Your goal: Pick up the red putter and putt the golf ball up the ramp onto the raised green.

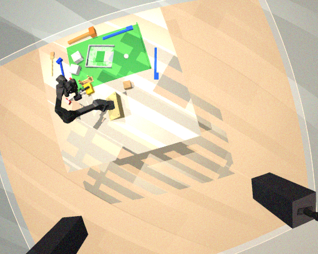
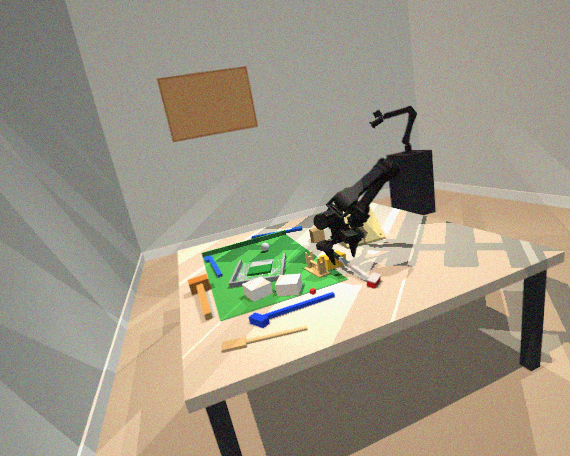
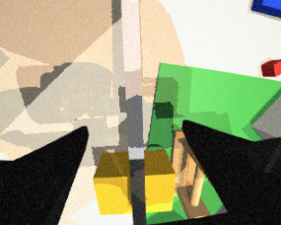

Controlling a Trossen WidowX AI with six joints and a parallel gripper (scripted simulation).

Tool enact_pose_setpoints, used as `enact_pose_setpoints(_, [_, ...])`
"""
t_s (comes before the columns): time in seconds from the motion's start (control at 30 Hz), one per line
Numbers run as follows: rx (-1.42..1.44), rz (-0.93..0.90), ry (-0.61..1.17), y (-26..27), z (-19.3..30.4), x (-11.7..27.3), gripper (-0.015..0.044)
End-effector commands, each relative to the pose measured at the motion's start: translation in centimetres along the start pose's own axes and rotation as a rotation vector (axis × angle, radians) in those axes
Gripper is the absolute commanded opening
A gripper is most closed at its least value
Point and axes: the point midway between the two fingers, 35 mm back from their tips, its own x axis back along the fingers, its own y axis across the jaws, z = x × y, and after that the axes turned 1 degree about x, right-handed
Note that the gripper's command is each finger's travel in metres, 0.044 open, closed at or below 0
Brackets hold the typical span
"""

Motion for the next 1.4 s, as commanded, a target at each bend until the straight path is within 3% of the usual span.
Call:
enact_pose_setpoints(0.0, [-0.006,-0.001,0.001,0.1,0.1,-1.0,0.044])
enact_pose_setpoints(0.7, [-0.006,-0.001,0.0,0.1,0.3,-3.3,0.044])
enact_pose_setpoints(1.23, [0.0,-0.001,-0.002,0.1,0.2,-3.0,0.002])
enact_pose_setpoints(1.37, [0.0,-0.001,-0.002,0.1,0.2,-3.0,0.0])
